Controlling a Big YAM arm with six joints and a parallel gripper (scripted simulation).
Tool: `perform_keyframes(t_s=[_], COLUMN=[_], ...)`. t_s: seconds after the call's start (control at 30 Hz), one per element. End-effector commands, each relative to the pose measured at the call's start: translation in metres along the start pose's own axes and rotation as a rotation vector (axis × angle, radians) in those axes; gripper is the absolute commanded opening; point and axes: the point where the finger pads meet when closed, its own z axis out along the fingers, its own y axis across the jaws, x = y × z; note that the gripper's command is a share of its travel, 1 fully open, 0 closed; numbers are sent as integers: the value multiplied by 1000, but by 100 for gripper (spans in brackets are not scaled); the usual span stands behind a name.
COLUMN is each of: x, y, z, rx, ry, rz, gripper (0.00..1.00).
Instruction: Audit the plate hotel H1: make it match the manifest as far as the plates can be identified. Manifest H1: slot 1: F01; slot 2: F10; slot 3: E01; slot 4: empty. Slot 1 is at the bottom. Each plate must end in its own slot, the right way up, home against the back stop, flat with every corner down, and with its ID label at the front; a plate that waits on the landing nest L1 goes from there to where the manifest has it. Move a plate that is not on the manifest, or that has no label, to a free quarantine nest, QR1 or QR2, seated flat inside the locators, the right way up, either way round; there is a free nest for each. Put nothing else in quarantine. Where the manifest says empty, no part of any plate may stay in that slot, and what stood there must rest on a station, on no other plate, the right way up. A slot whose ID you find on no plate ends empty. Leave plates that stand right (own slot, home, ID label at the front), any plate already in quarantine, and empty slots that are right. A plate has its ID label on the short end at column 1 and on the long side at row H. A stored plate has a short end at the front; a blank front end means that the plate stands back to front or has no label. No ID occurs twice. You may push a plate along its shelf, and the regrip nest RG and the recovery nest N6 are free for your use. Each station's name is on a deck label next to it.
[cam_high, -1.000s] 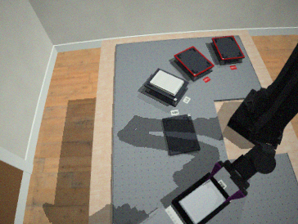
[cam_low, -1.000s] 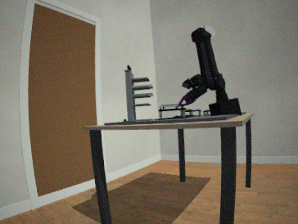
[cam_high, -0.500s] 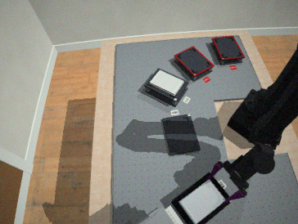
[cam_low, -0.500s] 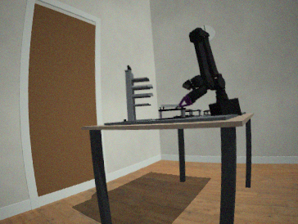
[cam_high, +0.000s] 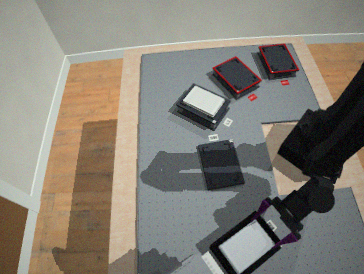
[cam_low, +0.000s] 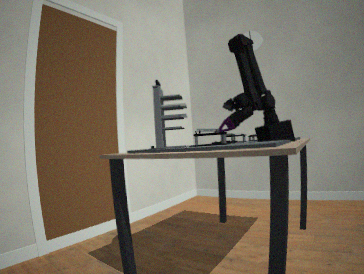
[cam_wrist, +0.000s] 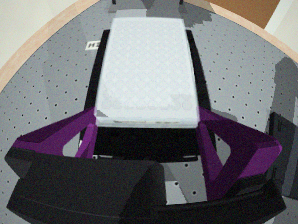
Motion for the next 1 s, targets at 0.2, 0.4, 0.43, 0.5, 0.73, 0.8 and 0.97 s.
perform_keyframes(t_s=[0.2, 0.4, 0.43, 0.5, 0.73, 0.8, 0.97], x=[-4, -4, -4, -4, -4, -4, -4], y=[0, 0, 0, 0, 0, 0, 0], z=[2, 2, 2, 2, 2, 2, 2], rx=[0, 0, 0, 0, 0, 0, 0], ry=[-14, -14, -14, -14, -14, -14, -14], rz=[8, 8, 8, 8, 8, 8, 8], gripper=[93, 93, 93, 93, 100, 100, 100])
